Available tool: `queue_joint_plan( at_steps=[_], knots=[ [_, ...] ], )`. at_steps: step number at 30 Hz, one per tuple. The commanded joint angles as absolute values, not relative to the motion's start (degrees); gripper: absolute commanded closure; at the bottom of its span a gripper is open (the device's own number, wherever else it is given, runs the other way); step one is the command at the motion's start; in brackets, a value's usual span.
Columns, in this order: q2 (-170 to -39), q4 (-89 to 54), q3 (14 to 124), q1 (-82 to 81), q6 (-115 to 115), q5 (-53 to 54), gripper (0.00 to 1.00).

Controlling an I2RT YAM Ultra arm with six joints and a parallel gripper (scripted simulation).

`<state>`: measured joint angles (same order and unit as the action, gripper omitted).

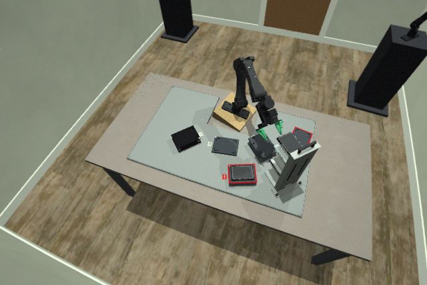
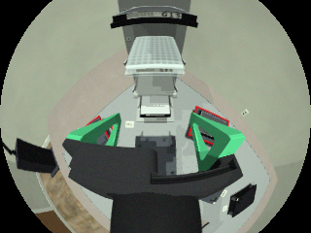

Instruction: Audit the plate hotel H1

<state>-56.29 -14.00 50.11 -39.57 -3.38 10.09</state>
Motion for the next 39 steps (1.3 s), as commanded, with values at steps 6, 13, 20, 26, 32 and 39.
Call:
queue_joint_plan(
  at_steps=[6, 13, 20, 26, 32, 39],
  knots=[
    [-55.84, -12.30, 52.39, -39.71, -3.56, 9.76, 0.00],
    [-55.84, -12.30, 52.39, -39.71, -3.56, 9.76, 0.00],
    [-55.84, -12.30, 52.39, -39.71, -3.56, 9.76, 0.00],
    [-55.84, -12.30, 52.39, -39.71, -3.56, 9.76, 0.00],
    [-55.84, -12.30, 52.39, -39.71, -3.56, 9.76, 0.00],
    [-53.25, -13.69, 48.98, -38.79, -3.26, 10.51, 0.00]
  ],
)
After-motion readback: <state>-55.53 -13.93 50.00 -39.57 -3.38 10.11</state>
